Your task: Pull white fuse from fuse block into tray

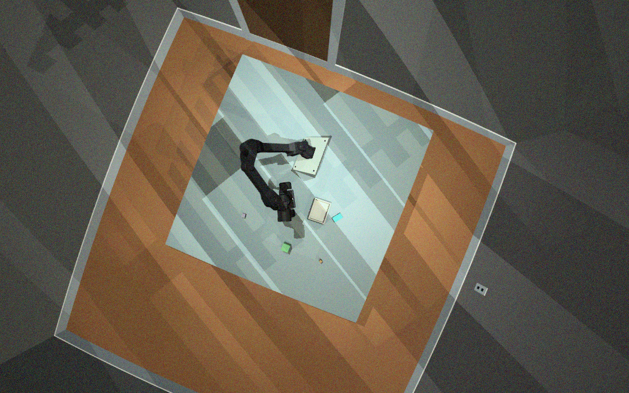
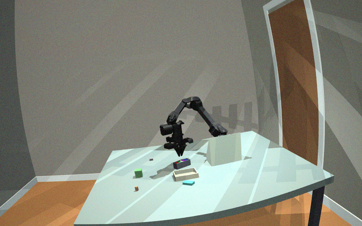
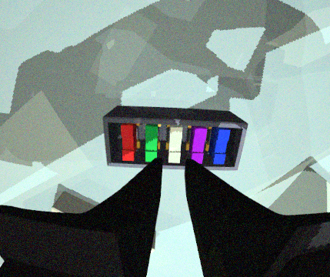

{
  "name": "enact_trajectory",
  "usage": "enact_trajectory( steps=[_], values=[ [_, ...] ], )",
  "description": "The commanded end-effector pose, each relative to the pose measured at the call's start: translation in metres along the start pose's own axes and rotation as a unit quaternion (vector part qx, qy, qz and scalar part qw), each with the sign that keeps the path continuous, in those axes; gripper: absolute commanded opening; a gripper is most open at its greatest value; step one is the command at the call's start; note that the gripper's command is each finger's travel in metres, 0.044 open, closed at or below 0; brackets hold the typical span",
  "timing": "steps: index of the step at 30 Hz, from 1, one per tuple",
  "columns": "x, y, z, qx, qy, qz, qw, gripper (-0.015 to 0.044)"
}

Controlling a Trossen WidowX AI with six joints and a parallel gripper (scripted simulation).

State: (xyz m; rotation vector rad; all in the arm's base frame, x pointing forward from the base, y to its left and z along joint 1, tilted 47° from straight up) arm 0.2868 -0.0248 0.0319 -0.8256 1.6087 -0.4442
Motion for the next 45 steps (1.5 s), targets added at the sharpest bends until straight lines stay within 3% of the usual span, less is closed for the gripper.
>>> enact_trajectory(
  steps=[1,45],
  values=[
    [0.006,0.001,-0.002,-0.006,0.005,-0.002,1.0,0.0065],
    [0.035,0.002,-0.003,-0.006,0.005,-0.003,1.0,0.0065]
  ],
)
Point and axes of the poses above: the point midway between the two fingers, 35 mm back from their tips, its own x axis out along the fingers, its own z axis across the jaws, y = z × x, the point moved 2 cm from there along -x, back along the fingers, and after that the axes turned 9 degrees about x, right-handed, at the moved point
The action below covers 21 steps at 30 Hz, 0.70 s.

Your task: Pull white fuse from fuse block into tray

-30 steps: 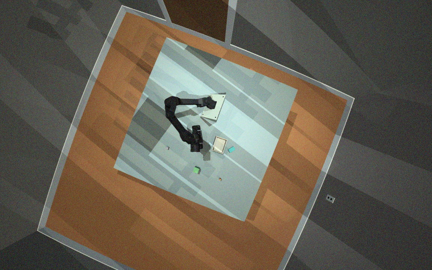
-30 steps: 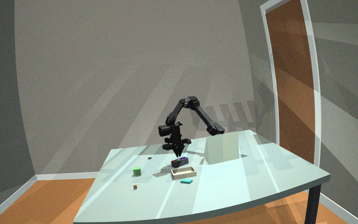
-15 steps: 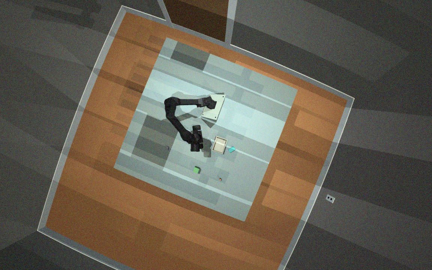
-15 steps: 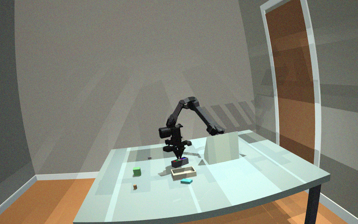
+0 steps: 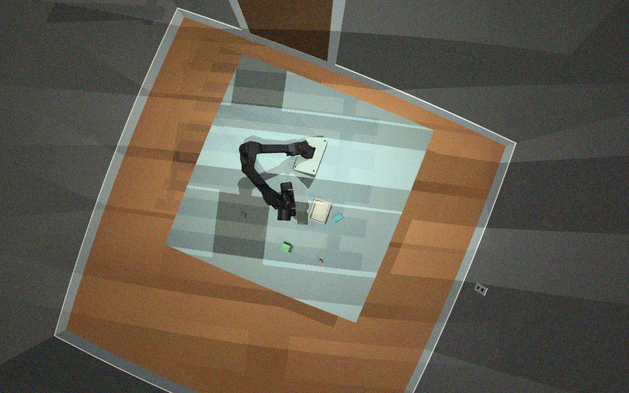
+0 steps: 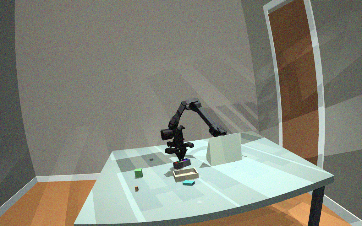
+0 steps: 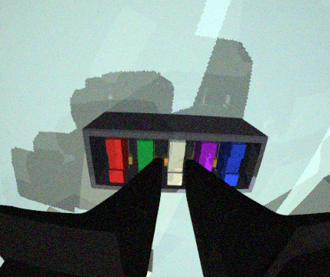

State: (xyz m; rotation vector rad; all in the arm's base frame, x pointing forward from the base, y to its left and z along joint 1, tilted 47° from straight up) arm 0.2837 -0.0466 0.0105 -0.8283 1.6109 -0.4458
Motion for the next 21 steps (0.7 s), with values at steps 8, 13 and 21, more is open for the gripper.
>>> enact_trajectory(
  steps=[8,13,21],
  values=[
    [0.0085,0.001,-0.0015,-0.005,0.004,-0.002,1.0,0.0065],
    [0.0085,0.001,-0.0015,-0.005,0.004,-0.002,1.0,0.0065],
    [0.0072,0.0004,-0.0011,-0.001,0.002,0.0,1.0,0.0045]
  ],
)
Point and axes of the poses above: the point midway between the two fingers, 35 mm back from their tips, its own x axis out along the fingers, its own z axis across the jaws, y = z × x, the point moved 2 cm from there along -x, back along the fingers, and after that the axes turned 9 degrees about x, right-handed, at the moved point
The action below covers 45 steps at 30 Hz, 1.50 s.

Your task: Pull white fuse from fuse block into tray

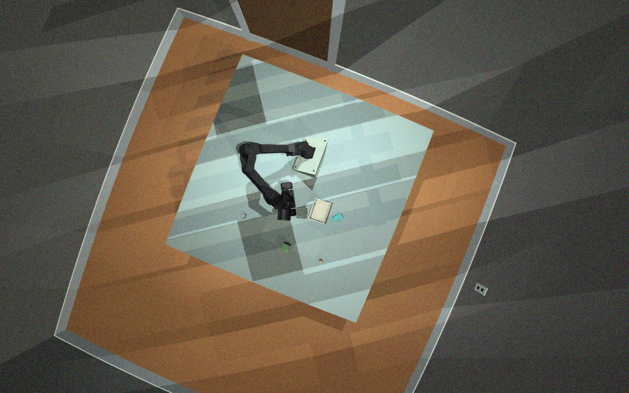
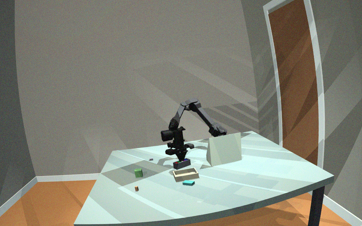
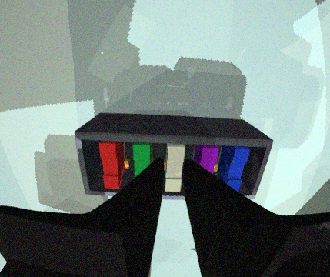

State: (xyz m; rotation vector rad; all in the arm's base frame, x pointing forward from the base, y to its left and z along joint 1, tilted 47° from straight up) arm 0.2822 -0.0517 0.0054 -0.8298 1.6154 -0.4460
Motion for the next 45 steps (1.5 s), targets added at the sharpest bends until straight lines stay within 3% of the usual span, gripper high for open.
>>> enact_trajectory(
  steps=[1,7,45],
  values=[
    [0.0,0.0,0.0,0.0,0.0,0.0,1.0,0.0039],
    [0.0,0.0,0.0,0.0,0.0,0.0,1.0,0.0],
    [-0.016,0.001,0.001,-0.002,0.0,0.0,1.0,0.0]
  ],
)
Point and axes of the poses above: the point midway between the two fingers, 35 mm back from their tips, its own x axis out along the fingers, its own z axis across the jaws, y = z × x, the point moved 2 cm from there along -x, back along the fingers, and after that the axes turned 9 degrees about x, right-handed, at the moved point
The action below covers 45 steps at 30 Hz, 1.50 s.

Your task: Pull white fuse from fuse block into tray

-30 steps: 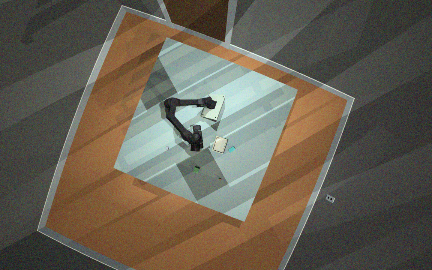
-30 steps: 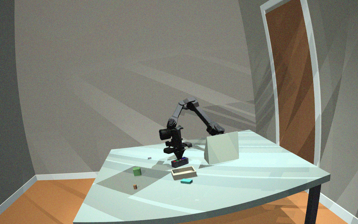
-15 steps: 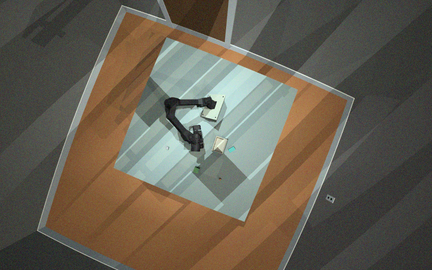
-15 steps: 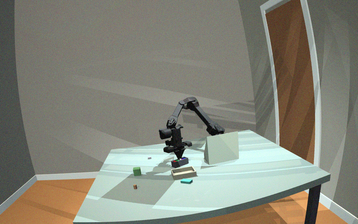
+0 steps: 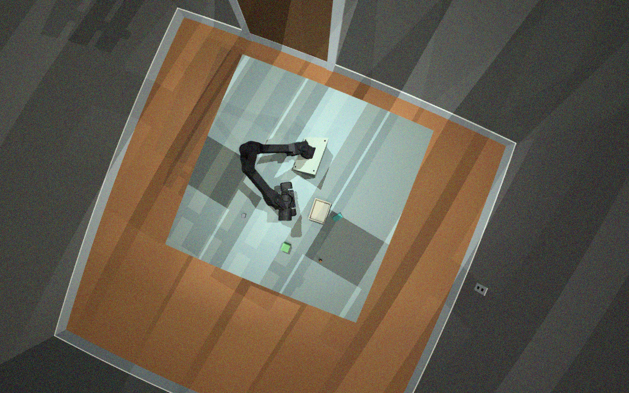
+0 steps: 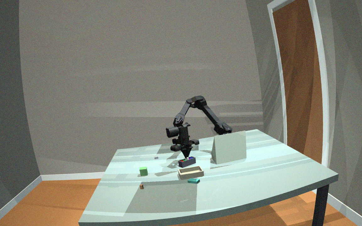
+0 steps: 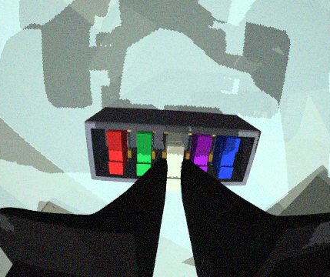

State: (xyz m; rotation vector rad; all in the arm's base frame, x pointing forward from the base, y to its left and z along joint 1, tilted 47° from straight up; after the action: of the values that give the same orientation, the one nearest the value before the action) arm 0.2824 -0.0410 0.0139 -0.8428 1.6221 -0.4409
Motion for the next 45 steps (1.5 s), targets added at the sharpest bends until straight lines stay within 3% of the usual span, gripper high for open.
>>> enact_trajectory(
  steps=[1,45],
  values=[
    [-0.003,-0.001,0.001,0.005,-0.002,0.002,1.0,0.0],
    [-0.025,0.0,0.0,0.002,-0.001,0.001,1.0,0.0]
  ],
)
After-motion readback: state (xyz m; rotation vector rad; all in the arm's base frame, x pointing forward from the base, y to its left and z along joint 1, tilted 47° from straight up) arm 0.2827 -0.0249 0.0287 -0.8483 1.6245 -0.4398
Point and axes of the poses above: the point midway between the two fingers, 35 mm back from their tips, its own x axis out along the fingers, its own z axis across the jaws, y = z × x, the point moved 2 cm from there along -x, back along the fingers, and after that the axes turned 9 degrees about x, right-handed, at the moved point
